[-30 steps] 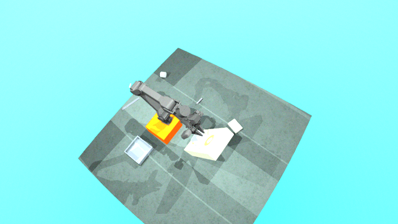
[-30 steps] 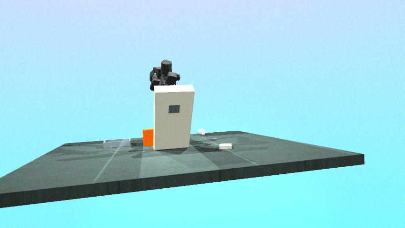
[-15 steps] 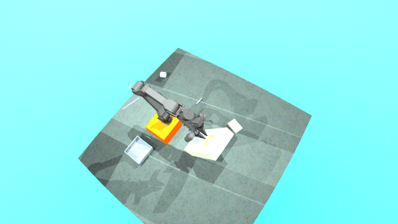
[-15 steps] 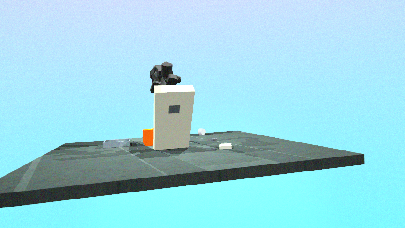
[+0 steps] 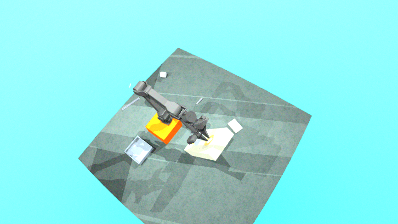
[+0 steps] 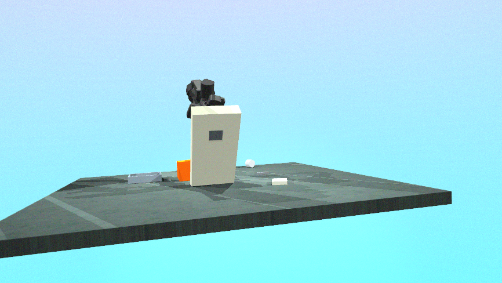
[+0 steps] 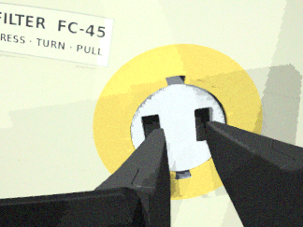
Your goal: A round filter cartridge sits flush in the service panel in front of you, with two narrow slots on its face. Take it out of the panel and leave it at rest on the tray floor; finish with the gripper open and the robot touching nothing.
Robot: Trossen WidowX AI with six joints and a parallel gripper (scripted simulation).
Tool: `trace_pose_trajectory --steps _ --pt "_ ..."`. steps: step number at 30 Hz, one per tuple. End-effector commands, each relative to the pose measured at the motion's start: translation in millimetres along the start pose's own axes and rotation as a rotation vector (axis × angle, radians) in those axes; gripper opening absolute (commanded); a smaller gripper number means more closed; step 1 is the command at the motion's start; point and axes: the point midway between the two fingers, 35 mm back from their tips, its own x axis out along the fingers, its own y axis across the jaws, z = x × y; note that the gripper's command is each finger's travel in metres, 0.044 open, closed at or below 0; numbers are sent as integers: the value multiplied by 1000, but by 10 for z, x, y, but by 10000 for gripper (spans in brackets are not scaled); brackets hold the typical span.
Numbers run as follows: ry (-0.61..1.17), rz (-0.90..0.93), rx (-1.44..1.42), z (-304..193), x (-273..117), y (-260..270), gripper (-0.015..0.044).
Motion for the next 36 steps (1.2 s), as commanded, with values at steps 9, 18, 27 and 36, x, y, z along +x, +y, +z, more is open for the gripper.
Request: trace_pose_trajectory --steps 9,18,27,36 --pt "4 7 -5 -31 18 27 91" --pt "4 7 -5 -20 18 21 91" --pt "4 7 -5 -7 18 16 91" --pt "4 7 -5 -7 48 16 91"
